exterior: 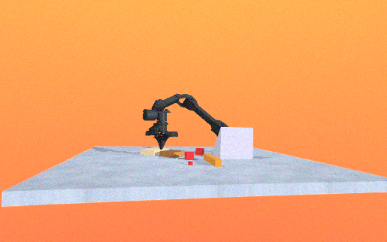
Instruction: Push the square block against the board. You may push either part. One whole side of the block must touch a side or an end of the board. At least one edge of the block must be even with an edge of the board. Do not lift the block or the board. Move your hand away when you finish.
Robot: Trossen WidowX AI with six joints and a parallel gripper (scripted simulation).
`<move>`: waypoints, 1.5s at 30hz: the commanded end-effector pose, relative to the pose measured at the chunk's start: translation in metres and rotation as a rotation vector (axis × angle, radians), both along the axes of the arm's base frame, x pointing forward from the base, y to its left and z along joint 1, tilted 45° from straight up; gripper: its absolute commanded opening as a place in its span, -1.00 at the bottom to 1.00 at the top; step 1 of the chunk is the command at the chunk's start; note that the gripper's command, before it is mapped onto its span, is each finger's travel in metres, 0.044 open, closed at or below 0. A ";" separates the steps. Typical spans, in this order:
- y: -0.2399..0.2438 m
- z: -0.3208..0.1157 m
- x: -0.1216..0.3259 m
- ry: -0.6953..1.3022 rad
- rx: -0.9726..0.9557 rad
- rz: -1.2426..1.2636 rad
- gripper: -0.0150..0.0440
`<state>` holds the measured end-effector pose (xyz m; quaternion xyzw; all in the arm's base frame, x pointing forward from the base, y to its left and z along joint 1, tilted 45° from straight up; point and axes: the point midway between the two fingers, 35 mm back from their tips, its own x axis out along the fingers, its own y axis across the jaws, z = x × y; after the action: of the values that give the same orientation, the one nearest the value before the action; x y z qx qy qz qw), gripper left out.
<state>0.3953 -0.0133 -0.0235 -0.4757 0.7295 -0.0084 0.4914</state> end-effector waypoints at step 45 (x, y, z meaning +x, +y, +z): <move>-0.109 0.057 -0.126 -0.019 -0.002 -0.009 -0.49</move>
<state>0.2621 -0.1242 0.0328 -0.4716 0.7308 -0.0114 0.4934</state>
